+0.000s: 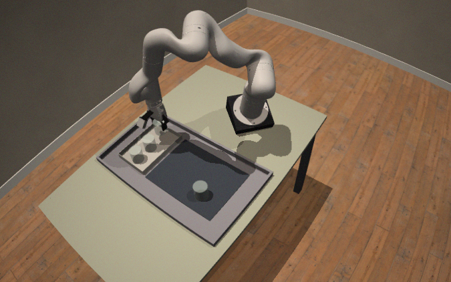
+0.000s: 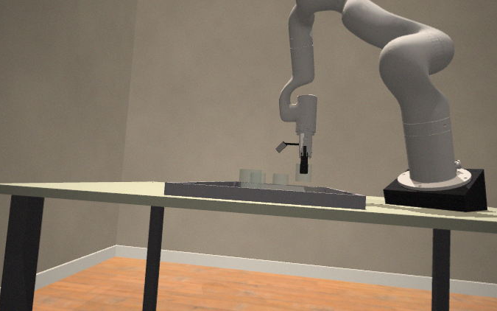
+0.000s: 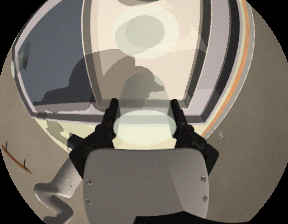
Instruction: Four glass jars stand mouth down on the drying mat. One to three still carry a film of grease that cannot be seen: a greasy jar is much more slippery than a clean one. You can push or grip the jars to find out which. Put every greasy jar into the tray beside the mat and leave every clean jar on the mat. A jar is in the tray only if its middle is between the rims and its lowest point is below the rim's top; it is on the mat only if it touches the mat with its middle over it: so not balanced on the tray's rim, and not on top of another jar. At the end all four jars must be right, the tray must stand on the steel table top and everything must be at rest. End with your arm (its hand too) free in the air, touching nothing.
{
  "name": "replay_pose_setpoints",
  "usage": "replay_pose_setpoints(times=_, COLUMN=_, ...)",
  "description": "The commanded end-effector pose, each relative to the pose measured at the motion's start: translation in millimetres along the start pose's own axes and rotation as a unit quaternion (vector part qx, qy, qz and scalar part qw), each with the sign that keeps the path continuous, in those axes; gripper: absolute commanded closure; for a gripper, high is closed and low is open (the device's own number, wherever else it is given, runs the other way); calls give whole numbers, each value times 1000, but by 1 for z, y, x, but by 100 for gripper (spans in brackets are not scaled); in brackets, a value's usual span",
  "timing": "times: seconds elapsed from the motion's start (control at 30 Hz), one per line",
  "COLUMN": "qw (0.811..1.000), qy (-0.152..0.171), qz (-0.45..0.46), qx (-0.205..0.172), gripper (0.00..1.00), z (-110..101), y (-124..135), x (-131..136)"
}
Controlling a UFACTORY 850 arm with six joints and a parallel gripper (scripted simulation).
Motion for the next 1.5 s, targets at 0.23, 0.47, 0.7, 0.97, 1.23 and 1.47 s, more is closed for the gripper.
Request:
replay_pose_setpoints(times=0.23, qw=1000, qy=1, qz=0, qx=1, gripper=100, z=17, y=-1, x=1)
replay_pose_setpoints(times=0.47, qw=1000, qy=1, qz=0, qx=1, gripper=100, z=23, y=-1, x=1)
replay_pose_setpoints(times=0.7, qw=1000, qy=1, qz=0, qx=1, gripper=100, z=32, y=-1, x=1)
replay_pose_setpoints(times=0.97, qw=1000, qy=1, qz=0, qx=1, gripper=100, z=40, y=-1, x=1)
replay_pose_setpoints(times=1.23, qw=1000, qy=1, qz=0, qx=1, gripper=0, z=42, y=-1, x=1)
replay_pose_setpoints(times=1.47, qw=1000, qy=1, qz=0, qx=1, gripper=0, z=42, y=-1, x=1)
Point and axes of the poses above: the point where the finger pads meet when closed, its own z axis out along the fingers, its own x axis across the jaws, y = z × x, the point moved 5 cm from there along -z, back along the fingers, and after that the axes turned 12 degrees about -z, right-handed, at the moved point
